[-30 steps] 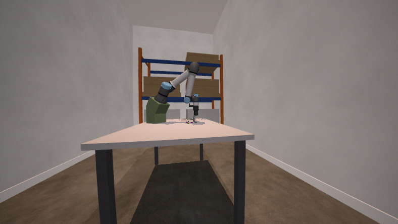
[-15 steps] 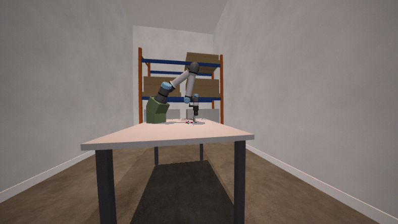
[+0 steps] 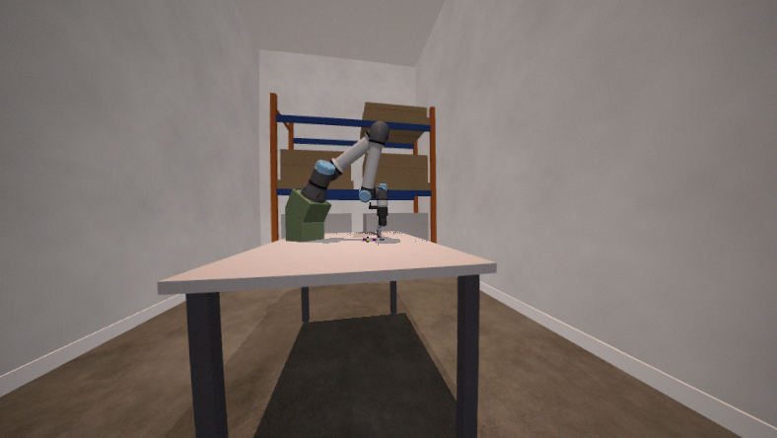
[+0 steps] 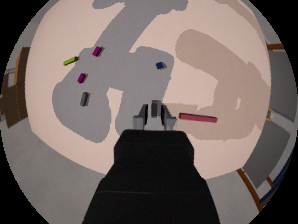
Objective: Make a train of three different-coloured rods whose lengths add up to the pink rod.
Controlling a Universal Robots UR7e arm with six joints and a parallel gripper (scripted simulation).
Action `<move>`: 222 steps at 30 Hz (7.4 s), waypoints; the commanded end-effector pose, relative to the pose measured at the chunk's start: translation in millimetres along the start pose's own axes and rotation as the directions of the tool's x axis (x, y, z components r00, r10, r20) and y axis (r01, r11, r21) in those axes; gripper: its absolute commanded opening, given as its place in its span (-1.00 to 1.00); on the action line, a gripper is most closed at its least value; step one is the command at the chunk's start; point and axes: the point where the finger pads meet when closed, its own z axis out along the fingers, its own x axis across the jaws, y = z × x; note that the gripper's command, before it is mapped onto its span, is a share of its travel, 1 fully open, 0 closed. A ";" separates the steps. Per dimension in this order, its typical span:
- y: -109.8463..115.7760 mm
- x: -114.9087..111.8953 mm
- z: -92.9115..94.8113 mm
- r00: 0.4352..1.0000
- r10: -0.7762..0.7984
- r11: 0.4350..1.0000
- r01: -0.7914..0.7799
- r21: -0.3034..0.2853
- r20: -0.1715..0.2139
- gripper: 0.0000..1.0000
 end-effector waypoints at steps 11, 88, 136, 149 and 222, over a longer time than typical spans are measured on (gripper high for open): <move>0.4 0.0 0.3 1.000 0.000 1.000 0.000 -0.001 0.000 0.07; 0.4 0.0 16.7 1.000 0.000 1.000 0.000 -0.001 0.000 -0.52; 0.3 0.0 -45.2 1.000 0.000 1.000 0.000 -0.001 0.000 -0.52; 0.3 0.0 -80.1 1.000 0.000 1.000 0.000 -0.001 0.000 -0.52; -4.7 -14.7 -82.6 0.909 -0.417 0.909 0.417 -0.001 0.000 -0.52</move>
